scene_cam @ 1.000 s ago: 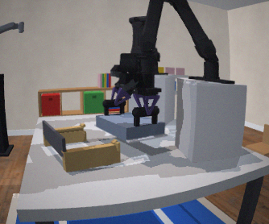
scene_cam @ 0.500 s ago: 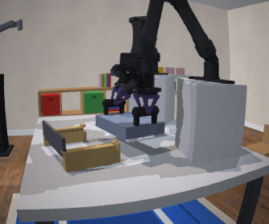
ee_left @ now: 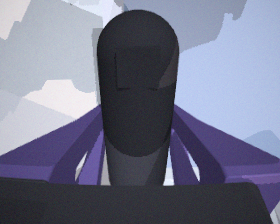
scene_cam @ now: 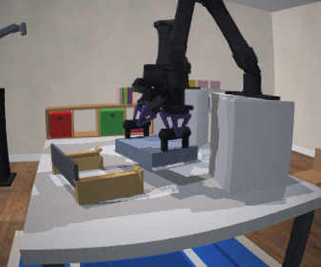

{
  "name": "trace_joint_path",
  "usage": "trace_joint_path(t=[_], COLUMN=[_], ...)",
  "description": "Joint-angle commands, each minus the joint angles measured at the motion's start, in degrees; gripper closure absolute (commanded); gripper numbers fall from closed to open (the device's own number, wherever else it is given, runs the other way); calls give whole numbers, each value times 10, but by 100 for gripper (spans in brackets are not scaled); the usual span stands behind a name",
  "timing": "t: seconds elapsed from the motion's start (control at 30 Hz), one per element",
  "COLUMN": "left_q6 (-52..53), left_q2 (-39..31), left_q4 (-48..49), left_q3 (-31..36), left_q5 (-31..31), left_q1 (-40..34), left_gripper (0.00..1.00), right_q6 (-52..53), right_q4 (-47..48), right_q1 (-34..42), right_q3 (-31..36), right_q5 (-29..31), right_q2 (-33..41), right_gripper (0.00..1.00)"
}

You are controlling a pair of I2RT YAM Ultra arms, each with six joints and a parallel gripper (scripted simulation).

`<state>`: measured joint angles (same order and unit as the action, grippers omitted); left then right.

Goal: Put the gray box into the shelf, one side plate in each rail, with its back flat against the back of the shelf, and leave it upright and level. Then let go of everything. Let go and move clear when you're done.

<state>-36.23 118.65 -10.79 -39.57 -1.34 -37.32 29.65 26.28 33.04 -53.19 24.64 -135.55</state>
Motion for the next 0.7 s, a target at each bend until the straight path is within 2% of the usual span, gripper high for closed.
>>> trace_joint_path(t=[0.0,0.2,0.37,0.47,0.53,0.67], left_q6=[-7,-6,-6,-6,-6,-7], left_q2=[-31,-1,-26,11,-17,-24], left_q4=[25,26,25,24,24,24], left_q3=[-23,-26,-27,-29,-24,-30], left_q5=[-7,-7,-11,-12,-12,-13], left_q1=[8,9,9,9,8,9], left_gripper=[85,85,85,85,85,85], right_q6=[-11,-11,-10,-10,-10,-10], right_q4=[26,26,28,29,30,31], right_q1=[-9,-2,-7,-7,-10,-7], right_q3=[-18,-19,-21,-20,-19,-23], right_q5=[28,29,30,27,28,28], right_q2=[29,28,26,5,17,21], right_gripper=[85,85,85,85,85,85])
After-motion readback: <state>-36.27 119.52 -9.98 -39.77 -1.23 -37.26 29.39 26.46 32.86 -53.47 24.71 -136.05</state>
